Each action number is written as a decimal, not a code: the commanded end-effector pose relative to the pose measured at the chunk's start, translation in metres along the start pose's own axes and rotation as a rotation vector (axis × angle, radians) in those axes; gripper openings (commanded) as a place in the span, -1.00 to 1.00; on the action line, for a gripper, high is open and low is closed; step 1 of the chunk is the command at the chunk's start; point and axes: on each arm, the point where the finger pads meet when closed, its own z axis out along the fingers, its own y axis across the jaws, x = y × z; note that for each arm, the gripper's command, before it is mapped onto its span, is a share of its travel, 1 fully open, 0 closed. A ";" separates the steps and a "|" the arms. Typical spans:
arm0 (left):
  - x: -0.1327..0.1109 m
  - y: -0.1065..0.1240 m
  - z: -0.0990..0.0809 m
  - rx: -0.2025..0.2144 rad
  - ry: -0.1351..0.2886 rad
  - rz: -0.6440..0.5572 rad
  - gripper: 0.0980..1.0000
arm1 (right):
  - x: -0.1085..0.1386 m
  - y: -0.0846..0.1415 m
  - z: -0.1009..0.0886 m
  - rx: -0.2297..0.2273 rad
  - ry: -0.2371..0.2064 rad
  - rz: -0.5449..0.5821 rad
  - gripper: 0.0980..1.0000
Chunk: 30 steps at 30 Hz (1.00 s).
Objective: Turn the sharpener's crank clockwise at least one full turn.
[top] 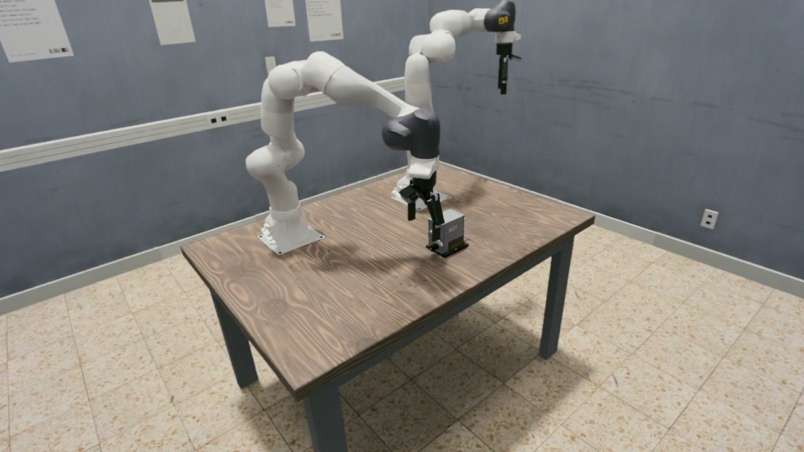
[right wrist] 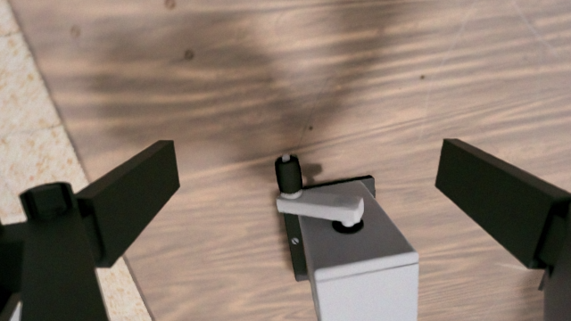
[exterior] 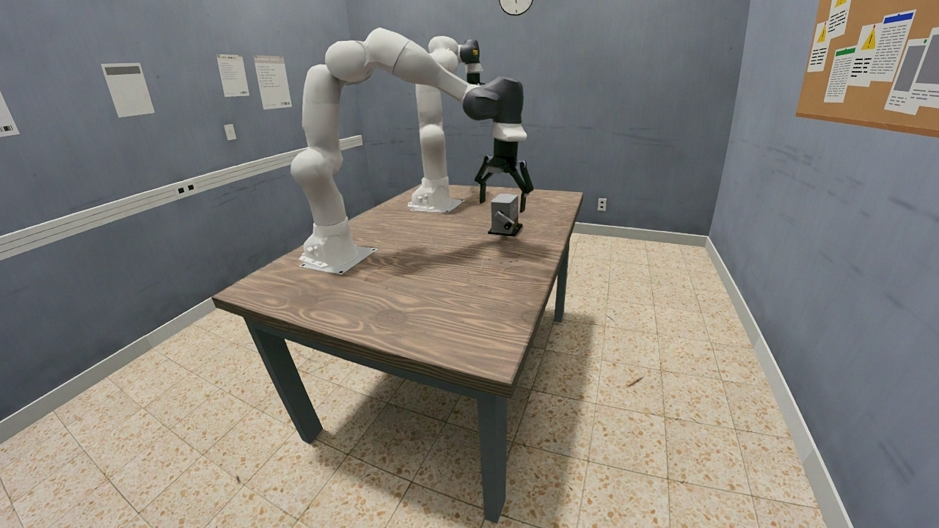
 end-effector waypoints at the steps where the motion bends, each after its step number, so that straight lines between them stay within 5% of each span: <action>1: 0.000 -0.001 0.000 0.002 0.003 -0.007 1.00 | -0.012 -0.005 -0.006 0.065 0.011 -0.076 1.00; 5: 0.000 -0.001 0.000 0.002 0.003 -0.007 1.00 | -0.024 -0.003 -0.010 0.102 0.023 -0.131 1.00; 18: 0.000 -0.001 0.000 0.002 0.003 -0.007 1.00 | -0.024 -0.003 -0.010 0.103 0.023 -0.132 1.00; 19: 0.000 -0.001 0.000 0.002 0.003 -0.007 1.00 | -0.024 -0.003 -0.010 0.103 0.023 -0.132 -1.00; 30: 0.000 -0.001 0.000 0.002 0.003 -0.007 1.00 | -0.024 -0.003 -0.010 0.103 0.023 -0.132 -1.00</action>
